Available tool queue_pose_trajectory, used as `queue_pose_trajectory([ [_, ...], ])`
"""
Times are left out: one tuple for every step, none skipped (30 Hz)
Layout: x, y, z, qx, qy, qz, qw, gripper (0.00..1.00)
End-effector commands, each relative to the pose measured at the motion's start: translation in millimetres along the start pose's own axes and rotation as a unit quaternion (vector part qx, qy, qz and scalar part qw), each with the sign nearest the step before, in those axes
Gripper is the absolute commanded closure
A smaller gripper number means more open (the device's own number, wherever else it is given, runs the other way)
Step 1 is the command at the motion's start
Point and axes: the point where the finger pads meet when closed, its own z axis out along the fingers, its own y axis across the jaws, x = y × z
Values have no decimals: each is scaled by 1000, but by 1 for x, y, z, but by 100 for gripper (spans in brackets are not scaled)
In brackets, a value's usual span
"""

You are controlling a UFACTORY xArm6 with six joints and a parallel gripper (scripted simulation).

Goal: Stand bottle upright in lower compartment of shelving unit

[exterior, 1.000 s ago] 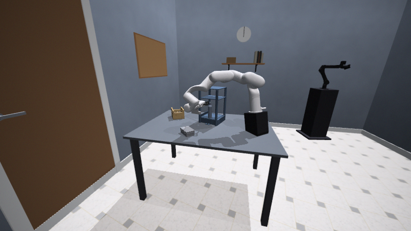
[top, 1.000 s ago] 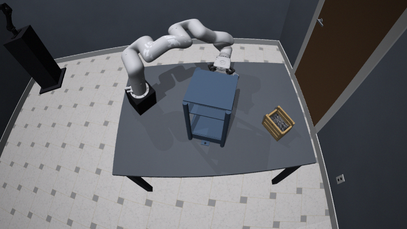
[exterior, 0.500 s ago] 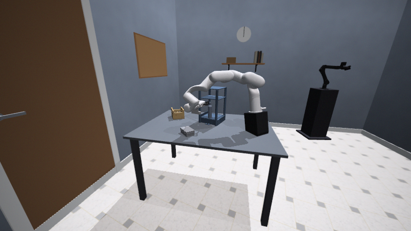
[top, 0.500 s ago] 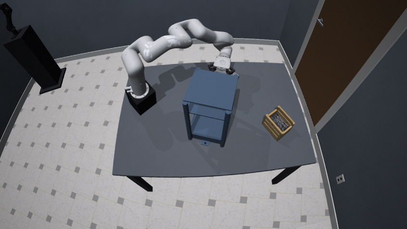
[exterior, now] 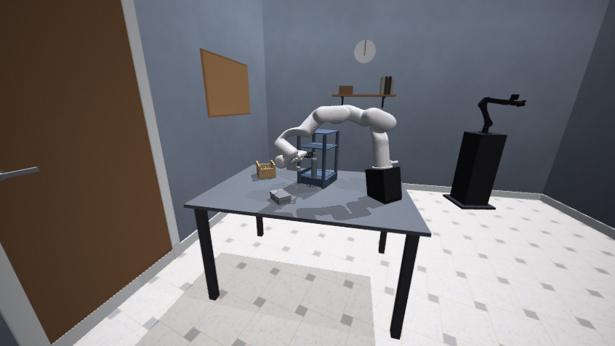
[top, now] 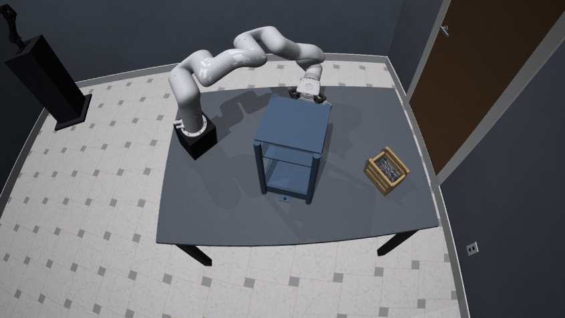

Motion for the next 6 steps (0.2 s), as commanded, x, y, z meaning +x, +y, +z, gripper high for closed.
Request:
queue_pose_trajectory([
  [-2, 1, -1, 0, 1, 2, 1000, 0],
  [-2, 1, -1, 0, 1, 2, 1000, 0],
  [-2, 1, -1, 0, 1, 2, 1000, 0],
  [-2, 1, -1, 0, 1, 2, 1000, 0],
  [-2, 1, -1, 0, 1, 2, 1000, 0],
  [-2, 1, -1, 0, 1, 2, 1000, 0],
])
